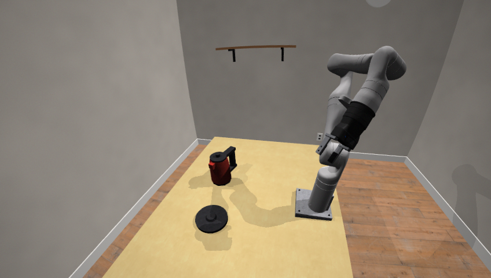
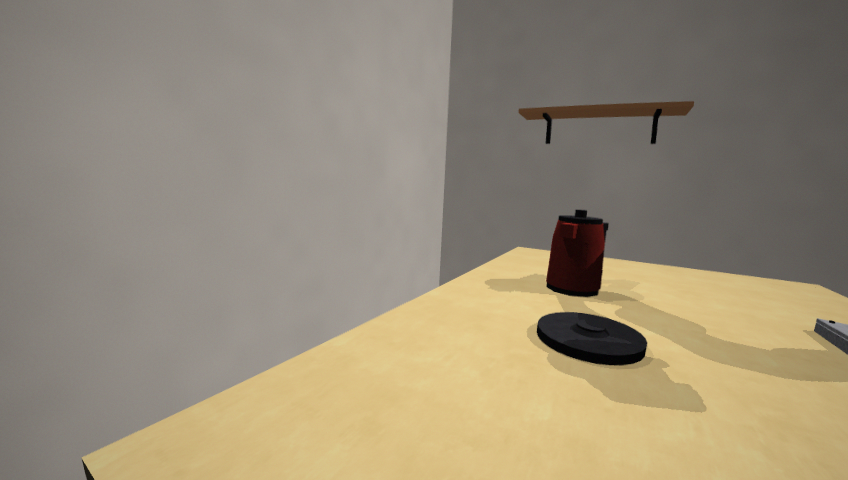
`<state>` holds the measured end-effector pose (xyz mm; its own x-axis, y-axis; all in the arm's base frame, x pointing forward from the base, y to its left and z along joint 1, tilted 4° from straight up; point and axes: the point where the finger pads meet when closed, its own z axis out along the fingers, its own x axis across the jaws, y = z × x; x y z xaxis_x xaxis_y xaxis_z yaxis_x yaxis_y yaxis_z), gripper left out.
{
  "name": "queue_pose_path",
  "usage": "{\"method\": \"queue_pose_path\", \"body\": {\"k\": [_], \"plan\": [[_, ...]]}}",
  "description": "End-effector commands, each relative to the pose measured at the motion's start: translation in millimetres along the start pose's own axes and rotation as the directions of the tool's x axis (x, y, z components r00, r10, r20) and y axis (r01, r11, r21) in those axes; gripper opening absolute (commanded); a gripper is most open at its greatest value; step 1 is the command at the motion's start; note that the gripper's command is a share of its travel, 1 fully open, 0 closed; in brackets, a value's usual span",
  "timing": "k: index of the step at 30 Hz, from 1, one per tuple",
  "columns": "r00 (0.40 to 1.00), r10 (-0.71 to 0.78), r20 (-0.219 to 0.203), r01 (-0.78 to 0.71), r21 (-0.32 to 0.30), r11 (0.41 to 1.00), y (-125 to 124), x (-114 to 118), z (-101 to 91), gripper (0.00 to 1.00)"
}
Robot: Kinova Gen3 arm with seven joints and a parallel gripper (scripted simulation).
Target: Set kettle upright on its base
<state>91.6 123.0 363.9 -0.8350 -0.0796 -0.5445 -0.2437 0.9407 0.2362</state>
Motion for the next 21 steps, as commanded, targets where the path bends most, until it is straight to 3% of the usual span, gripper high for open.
{"method": "queue_pose_path", "body": {"k": [1, 16, 21], "plan": [[0.999, 0.041, -0.015, -0.041, 0.026, 0.999, 2, -2, 1.7, 1.0], [0.938, 0.341, -0.068, -0.33, 0.138, 0.934, 15, -16, 7.9, 1.0], [0.884, 0.462, -0.072, -0.443, 0.186, 0.877, 19, -24, 12.2, 1.0]]}}
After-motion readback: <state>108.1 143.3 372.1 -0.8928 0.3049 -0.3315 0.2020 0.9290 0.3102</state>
